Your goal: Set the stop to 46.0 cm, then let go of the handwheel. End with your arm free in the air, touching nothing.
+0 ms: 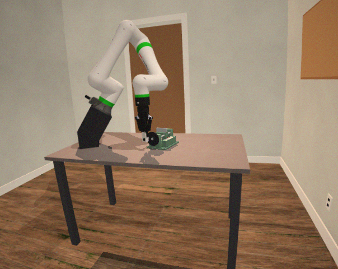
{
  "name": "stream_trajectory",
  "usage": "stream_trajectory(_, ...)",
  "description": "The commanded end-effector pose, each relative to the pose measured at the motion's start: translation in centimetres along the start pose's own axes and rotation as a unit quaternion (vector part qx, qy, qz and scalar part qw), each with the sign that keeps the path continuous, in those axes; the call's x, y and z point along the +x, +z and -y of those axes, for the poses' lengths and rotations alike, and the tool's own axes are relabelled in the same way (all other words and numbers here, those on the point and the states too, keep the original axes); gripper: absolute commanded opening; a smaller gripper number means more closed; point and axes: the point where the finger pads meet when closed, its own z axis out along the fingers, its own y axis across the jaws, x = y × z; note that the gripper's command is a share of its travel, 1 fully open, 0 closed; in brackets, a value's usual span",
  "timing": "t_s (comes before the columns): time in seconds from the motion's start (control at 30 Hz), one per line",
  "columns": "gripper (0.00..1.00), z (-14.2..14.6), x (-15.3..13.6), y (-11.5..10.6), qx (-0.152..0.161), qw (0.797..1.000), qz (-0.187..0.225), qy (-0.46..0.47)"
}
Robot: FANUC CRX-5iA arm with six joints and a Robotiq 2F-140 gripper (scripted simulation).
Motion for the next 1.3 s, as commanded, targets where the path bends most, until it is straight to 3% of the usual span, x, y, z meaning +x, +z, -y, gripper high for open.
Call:
stream_trajectory(0.0, 0.04, 0.0, 0.0, 0.4, 0.000, 1.000, 0.000, 0.000)
stream_trajectory(1.27, 0.04, 2.0, 0.0, 3.6, 0.000, 1.000, 0.000, 0.000)
